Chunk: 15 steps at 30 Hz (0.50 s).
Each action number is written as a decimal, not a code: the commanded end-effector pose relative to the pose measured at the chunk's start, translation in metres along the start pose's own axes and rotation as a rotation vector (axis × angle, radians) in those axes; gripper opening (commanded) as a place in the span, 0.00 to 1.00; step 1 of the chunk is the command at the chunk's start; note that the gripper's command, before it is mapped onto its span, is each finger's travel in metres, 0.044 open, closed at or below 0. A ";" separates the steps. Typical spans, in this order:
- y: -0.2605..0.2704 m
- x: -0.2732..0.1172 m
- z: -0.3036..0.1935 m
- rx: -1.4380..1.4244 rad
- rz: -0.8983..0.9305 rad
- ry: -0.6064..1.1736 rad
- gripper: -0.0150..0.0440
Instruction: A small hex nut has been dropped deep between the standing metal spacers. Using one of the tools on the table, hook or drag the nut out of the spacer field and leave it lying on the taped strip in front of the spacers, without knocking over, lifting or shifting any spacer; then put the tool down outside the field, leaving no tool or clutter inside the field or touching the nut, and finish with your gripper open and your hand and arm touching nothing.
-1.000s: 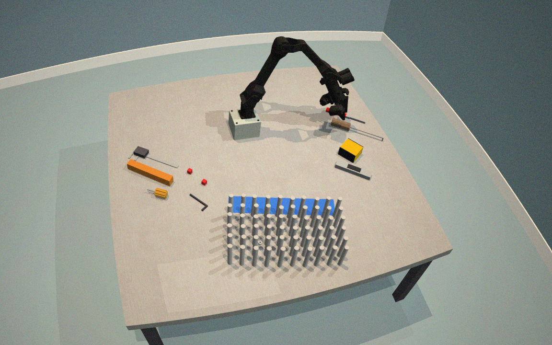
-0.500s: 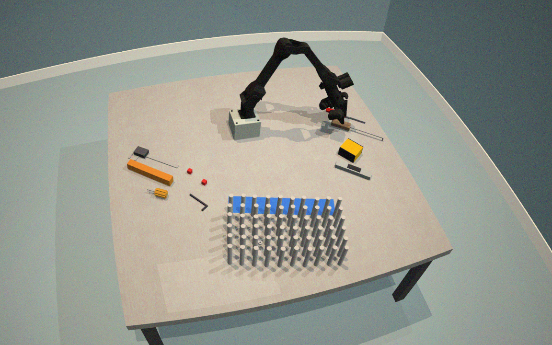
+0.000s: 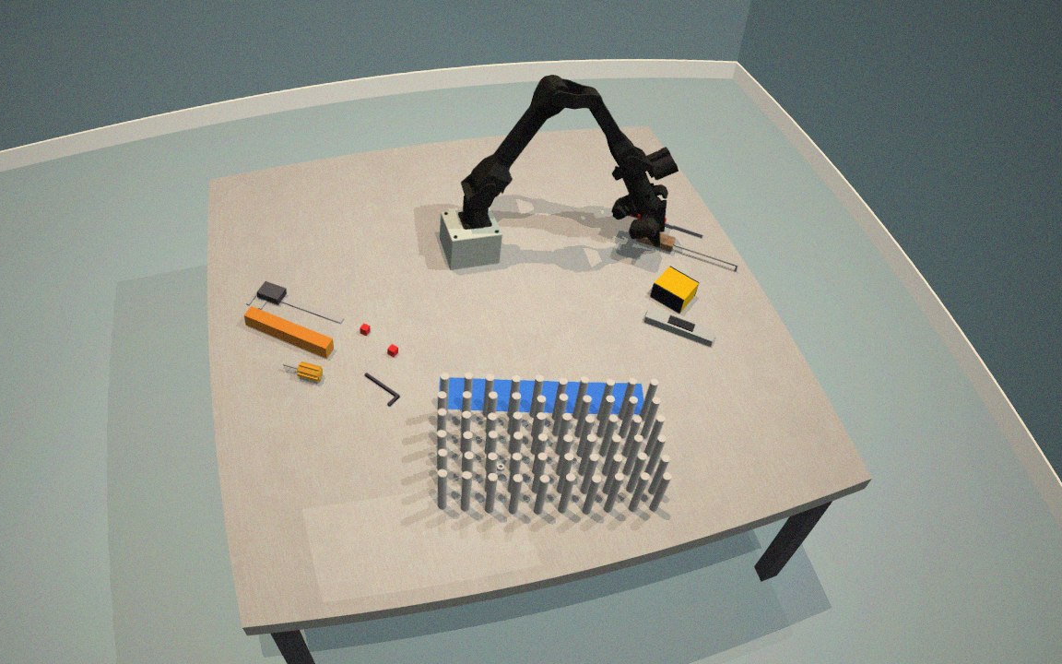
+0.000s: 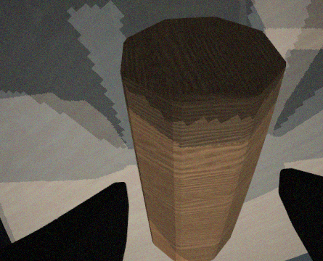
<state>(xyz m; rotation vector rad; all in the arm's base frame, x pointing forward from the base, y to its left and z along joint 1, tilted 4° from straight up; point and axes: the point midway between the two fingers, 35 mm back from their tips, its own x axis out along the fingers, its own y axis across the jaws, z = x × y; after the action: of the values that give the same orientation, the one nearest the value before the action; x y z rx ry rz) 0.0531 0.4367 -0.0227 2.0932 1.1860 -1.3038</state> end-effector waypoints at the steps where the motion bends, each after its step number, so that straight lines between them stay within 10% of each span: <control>1: 0.004 0.009 0.009 0.000 0.014 -0.015 0.73; 15: 0.004 0.009 0.009 0.000 0.014 -0.015 0.53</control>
<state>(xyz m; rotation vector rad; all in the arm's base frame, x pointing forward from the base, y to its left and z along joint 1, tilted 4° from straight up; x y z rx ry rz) 0.0529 0.4337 -0.0310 2.0867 1.1735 -1.3062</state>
